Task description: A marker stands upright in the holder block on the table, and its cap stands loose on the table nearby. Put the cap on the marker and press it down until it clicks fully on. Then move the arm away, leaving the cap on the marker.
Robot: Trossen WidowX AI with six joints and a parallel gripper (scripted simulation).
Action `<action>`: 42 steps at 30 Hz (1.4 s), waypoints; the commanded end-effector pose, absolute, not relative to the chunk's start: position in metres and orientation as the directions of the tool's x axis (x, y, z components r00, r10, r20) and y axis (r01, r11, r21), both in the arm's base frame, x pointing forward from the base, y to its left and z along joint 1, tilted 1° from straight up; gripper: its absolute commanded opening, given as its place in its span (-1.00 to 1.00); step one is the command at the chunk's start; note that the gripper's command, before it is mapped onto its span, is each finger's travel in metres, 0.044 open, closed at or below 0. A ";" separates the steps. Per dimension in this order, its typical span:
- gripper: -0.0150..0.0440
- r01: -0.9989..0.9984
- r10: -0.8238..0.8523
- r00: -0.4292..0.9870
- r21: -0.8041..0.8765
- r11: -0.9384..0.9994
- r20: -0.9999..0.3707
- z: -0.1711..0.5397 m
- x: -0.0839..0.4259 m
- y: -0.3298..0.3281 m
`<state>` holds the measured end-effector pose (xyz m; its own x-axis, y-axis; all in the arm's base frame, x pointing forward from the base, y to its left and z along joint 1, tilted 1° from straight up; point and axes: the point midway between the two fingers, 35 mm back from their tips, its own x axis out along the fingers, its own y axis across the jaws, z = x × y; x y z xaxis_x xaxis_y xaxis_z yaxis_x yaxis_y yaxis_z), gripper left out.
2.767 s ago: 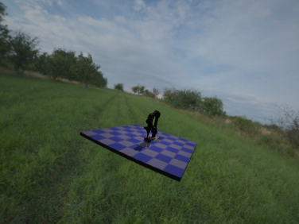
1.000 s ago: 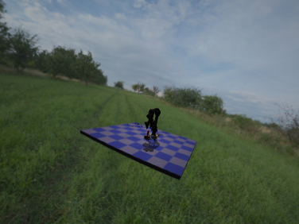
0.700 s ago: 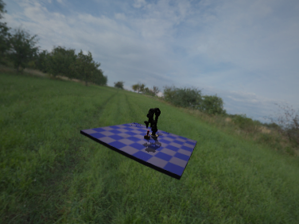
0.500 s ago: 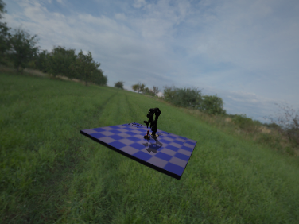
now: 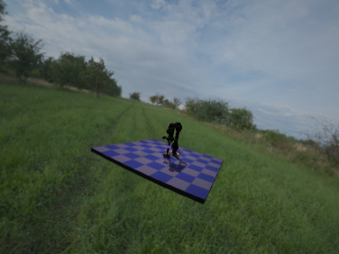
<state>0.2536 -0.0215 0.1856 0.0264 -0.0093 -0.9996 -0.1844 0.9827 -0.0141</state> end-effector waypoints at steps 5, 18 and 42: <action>-0.49 0.156 -0.012 0.025 -0.008 0.988 -1.000 0.182 0.253 -0.021; -0.49 0.156 -0.012 0.025 -0.008 0.988 -1.000 0.178 0.253 -0.021; -0.49 0.156 -0.012 0.025 -0.008 0.988 -1.000 0.146 0.254 -0.021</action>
<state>0.2543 -0.0209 0.1519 0.0283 -0.0093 -0.9996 0.1502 0.9886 -0.0050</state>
